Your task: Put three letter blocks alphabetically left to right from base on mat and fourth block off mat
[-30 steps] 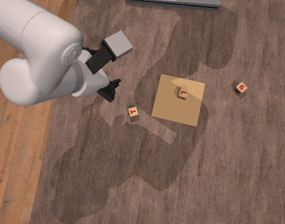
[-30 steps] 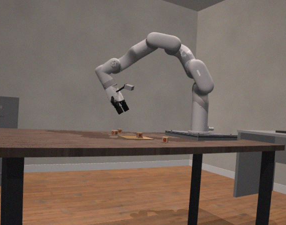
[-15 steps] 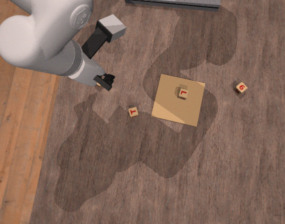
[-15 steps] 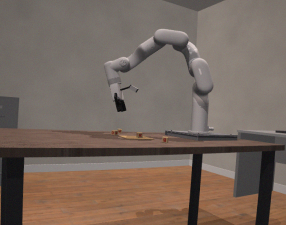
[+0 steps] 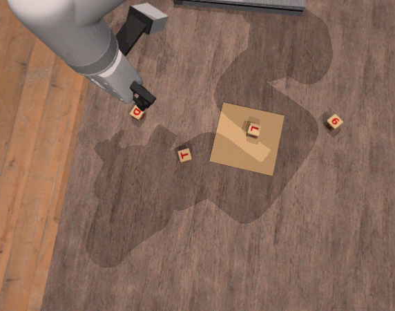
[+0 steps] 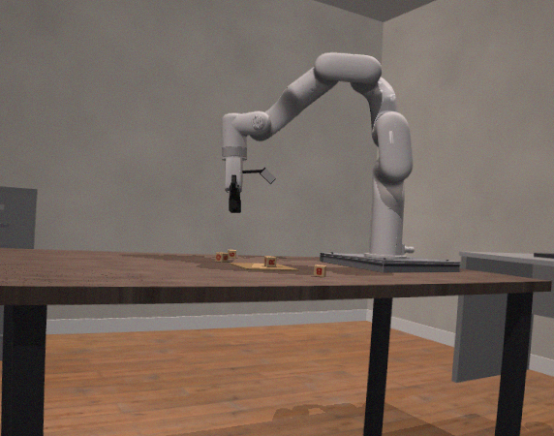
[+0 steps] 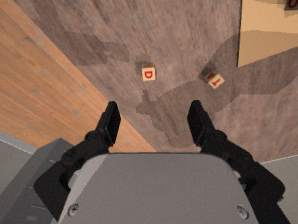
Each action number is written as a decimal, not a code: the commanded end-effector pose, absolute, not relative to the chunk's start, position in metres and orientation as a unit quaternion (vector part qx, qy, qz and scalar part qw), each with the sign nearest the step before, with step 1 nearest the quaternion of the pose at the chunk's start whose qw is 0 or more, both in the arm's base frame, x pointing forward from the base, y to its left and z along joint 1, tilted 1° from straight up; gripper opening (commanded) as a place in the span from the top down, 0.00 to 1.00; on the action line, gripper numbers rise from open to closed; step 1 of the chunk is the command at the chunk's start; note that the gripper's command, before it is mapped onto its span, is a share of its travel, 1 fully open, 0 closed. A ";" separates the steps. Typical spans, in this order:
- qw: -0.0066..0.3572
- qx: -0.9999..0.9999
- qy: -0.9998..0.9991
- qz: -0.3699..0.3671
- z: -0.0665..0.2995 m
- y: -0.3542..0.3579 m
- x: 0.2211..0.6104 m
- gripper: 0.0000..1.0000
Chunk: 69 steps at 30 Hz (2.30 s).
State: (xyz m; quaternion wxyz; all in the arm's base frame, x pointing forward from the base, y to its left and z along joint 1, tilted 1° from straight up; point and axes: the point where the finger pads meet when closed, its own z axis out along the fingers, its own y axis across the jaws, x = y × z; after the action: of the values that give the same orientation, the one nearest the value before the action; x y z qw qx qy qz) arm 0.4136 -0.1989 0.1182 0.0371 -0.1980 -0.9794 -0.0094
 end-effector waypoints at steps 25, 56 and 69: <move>-0.001 -0.161 -0.987 0.000 0.122 -0.201 0.414 0.00; 0.000 0.187 -0.982 0.000 0.111 -0.146 0.425 0.00; 0.001 0.330 -0.944 -0.001 0.107 -0.122 0.428 0.00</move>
State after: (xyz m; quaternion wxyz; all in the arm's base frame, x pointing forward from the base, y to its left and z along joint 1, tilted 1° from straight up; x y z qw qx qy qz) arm 0.4256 -0.1308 0.1070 0.0027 0.2744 -0.9616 -0.0017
